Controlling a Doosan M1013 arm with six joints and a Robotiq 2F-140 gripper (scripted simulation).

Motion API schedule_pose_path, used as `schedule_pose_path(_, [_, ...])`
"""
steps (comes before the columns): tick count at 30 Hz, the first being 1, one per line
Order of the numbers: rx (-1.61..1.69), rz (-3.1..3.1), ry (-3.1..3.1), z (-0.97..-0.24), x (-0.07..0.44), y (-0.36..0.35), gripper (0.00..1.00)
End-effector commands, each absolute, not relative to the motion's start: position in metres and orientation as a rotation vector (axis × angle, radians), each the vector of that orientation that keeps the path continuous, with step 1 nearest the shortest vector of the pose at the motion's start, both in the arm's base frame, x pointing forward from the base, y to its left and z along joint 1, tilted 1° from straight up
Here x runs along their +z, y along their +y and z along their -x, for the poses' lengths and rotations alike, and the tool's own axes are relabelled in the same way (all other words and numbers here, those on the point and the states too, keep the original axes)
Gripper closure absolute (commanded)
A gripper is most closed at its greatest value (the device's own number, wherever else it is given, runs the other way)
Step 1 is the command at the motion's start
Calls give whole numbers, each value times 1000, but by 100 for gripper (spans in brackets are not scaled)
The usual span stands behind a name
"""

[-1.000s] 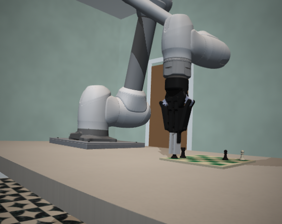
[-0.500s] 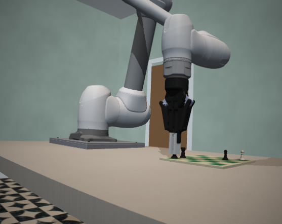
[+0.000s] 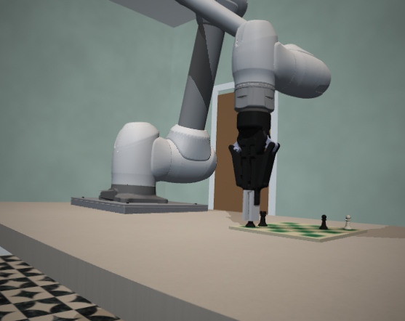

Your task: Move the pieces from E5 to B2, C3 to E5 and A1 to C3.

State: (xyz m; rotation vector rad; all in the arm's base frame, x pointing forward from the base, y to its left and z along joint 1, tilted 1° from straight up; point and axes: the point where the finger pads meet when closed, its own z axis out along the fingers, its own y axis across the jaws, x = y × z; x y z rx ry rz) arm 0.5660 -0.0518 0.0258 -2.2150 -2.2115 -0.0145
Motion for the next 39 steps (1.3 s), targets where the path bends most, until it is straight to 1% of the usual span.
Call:
schedule_pose_path(1, [-15, 2215, -2212, -566, 26, -52, 96])
schedule_pose_path(2, [-15, 2215, -2212, -566, 26, -52, 96])
schedule_pose_path(3, [-15, 2215, -2212, -566, 26, -52, 91])
schedule_pose_path(5, [-15, 2215, -2212, -566, 26, -52, 91])
schedule_pose_path(6, [-15, 2215, -2212, -566, 26, -52, 87])
schedule_pose_path(8, [-15, 2215, -2212, -566, 26, -52, 87])
schedule_pose_path(9, [-15, 2215, -2212, -566, 26, -52, 82])
schedule_pose_path(11, [-15, 2215, -2212, -566, 26, -52, 82])
schedule_pose_path(12, [-15, 2215, -2212, -566, 26, -52, 78])
schedule_pose_path(27, [-15, 2215, -2212, -566, 29, -52, 78])
schedule_pose_path(35, [-15, 2215, -2212, -566, 47, -52, 78])
schedule_pose_path(39, [-15, 2215, -2212, -566, 68, -52, 78])
